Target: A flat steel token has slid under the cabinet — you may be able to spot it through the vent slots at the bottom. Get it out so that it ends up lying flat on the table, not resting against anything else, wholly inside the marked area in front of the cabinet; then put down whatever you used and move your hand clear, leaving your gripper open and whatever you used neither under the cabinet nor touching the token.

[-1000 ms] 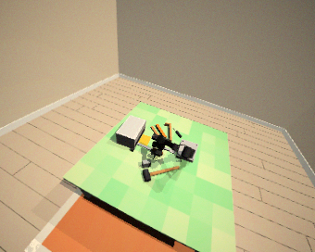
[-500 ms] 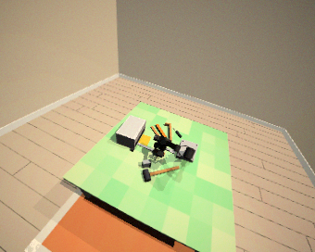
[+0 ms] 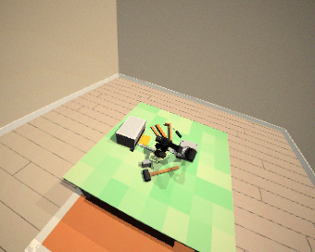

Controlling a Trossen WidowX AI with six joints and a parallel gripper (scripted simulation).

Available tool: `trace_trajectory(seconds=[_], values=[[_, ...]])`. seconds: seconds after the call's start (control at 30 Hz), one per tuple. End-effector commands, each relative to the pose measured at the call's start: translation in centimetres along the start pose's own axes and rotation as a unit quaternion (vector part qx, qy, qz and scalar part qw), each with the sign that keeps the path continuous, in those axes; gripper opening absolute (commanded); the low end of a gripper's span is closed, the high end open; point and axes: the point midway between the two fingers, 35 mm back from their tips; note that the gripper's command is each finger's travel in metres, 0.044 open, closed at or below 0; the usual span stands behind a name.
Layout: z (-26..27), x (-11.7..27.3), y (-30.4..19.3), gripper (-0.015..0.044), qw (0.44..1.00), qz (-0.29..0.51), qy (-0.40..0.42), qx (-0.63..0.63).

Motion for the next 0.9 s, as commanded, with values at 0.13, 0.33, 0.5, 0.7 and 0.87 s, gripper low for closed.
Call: trace_trajectory(seconds=[0.13, 0.33, 0.5, 0.7, 0.87], values=[[-0.3, -0.1, -1.1, 0.0000, 1.000, 0.001, 0.000, -0.004], [-0.2, 0.0, -1.1, 0.0000, 1.000, 0.000, 0.000, 0.000], [0.1, 0.0, -1.2, 0.0000, 1.000, 0.000, 0.000, -0.007], [0.7, 0.1, -1.4, 0.0000, 1.000, 0.001, 0.000, -0.020], [1.2, 0.2, -1.6, 0.0000, 1.000, 0.001, 0.000, -0.030]])
Point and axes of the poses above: the point midway between the two fingers, 35 mm back from their tips, its own x axis back along the fingers, its own z axis across the jaws, y = z × x, and after that the axes turned 14 degrees about -x, right-handed
